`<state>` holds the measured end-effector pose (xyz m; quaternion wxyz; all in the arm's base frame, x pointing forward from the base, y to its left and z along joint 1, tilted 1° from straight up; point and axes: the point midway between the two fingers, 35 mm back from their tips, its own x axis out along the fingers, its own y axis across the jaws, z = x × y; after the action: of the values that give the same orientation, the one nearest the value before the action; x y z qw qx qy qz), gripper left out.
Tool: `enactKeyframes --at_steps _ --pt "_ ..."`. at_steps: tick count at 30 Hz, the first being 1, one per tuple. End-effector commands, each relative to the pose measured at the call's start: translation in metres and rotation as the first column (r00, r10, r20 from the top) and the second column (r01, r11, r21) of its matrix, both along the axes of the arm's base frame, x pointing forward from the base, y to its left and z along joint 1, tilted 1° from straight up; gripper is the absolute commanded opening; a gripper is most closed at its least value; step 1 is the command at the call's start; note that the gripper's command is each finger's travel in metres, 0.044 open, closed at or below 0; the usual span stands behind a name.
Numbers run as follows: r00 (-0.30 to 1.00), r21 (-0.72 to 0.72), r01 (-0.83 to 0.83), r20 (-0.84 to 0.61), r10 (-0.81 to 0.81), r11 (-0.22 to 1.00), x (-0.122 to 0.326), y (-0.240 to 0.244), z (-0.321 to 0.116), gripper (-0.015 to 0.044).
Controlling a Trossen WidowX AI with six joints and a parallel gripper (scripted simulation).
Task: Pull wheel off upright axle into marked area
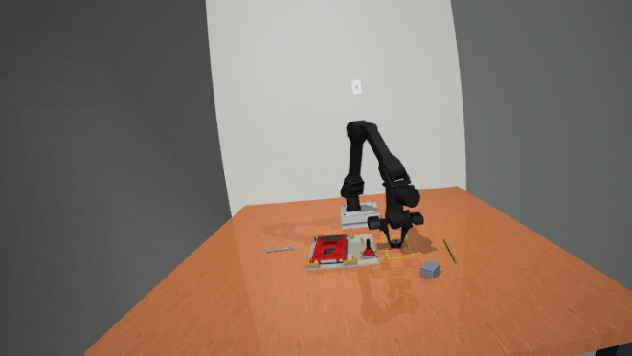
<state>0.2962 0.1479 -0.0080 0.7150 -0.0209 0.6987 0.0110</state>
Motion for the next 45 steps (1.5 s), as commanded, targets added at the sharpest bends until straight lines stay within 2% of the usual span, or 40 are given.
enactKeyframes --at_steps 1,4,10,13,18,19,27,45 --pt "1.0 0.0 0.001 -0.001 -0.001 1.0 0.0 0.0 0.0 0.0236" --pt "1.0 0.001 0.0 0.001 0.0 1.0 0.0 0.0 0.007 0.03" --pt "1.0 0.004 -0.001 0.013 0.001 1.0 -0.002 0.001 0.058 0.03" --pt "1.0 0.004 -0.002 0.014 0.001 1.0 -0.002 0.001 0.06 0.03" --pt "1.0 0.007 -0.007 0.016 0.007 1.0 -0.017 -0.006 0.068 0.0431" --pt "1.0 0.007 -0.008 0.016 0.008 1.0 -0.024 -0.01 0.073 0.044" --pt "1.0 0.002 -0.002 0.008 0.002 1.0 -0.082 -0.038 0.104 0.044" --pt "1.0 0.002 -0.002 0.008 0.001 1.0 -0.083 -0.038 0.104 0.044"
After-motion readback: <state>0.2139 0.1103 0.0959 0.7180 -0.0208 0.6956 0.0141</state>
